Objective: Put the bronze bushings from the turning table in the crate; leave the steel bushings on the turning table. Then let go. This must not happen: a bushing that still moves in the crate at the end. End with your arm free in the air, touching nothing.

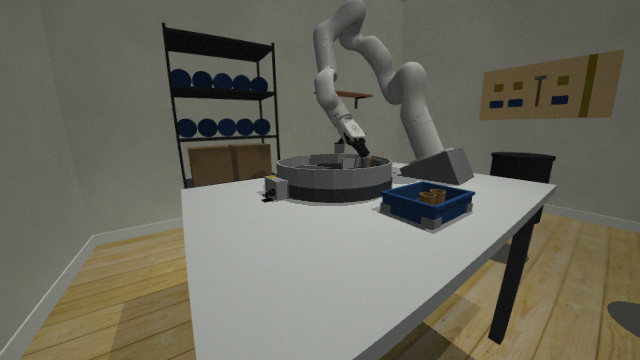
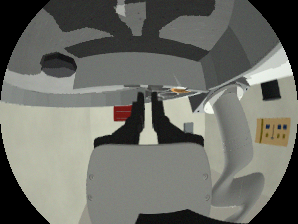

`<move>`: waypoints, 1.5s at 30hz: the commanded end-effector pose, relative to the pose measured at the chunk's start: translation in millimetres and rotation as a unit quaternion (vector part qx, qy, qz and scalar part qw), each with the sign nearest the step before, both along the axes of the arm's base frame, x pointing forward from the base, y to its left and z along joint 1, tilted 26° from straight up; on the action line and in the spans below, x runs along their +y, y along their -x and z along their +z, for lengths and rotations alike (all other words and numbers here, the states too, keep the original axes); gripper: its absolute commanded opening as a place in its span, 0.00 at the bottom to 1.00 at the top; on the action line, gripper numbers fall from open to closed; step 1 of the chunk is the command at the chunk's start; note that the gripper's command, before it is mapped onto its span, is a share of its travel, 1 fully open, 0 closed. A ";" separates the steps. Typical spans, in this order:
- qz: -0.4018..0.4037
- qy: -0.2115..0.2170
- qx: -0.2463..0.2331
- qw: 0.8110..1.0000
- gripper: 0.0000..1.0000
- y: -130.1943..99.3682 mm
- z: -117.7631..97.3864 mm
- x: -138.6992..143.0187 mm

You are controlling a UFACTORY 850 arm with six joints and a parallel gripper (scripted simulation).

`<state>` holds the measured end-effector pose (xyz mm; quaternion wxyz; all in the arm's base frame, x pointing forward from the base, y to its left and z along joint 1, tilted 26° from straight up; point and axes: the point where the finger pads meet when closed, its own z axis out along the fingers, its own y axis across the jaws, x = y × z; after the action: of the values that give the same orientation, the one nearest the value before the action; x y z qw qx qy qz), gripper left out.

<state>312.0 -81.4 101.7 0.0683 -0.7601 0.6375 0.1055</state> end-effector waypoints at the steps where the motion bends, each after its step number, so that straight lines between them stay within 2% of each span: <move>1: 0.000 0.000 -0.001 1.000 0.10 -0.6 -0.6 -0.4; 32: 0.000 0.000 -0.001 1.000 0.10 -1.2 -11.3 -5.5; 33: 0.000 0.000 -0.001 1.000 0.00 -1.2 -11.3 -5.5; 45: 0.000 0.000 -0.001 1.000 0.00 -1.2 -11.3 -5.5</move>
<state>313.3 -87.0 90.2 0.0686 -0.7602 0.6374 0.1049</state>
